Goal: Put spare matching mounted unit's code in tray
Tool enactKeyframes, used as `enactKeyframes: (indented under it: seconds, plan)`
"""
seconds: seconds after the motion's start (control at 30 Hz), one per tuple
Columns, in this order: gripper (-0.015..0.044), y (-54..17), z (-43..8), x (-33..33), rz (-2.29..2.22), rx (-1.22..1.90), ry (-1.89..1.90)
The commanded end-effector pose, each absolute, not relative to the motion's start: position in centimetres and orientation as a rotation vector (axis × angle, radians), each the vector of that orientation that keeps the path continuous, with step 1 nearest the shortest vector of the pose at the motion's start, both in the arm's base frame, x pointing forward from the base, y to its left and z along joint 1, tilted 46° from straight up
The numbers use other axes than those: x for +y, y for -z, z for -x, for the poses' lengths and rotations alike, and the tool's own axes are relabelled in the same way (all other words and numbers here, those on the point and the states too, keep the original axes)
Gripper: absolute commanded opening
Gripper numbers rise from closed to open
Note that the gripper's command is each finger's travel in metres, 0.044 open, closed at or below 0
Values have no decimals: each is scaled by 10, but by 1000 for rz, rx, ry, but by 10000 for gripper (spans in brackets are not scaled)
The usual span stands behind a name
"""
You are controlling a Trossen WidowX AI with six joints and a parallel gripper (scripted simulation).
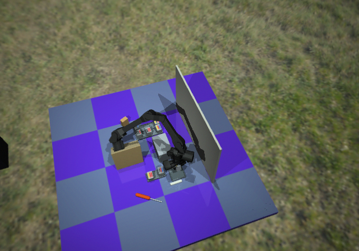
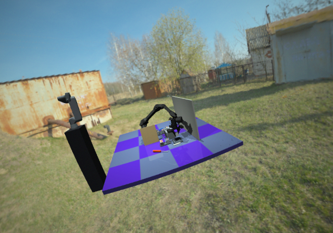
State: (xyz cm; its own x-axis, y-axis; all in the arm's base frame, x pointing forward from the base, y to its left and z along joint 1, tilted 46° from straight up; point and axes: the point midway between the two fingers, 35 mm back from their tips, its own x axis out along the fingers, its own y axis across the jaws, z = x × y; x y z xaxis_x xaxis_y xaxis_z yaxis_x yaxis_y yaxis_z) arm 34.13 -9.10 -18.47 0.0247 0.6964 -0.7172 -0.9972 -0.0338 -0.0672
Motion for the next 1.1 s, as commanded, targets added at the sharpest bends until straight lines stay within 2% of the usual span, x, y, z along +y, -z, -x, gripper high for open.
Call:
enactKeyframes:
  seconds: [0.0, 1.07]
  plan:
    - [0, 188, -339, -87, 674, 566, -1478]
    - [0, 215, -334, -55, 669, 560, -1482]
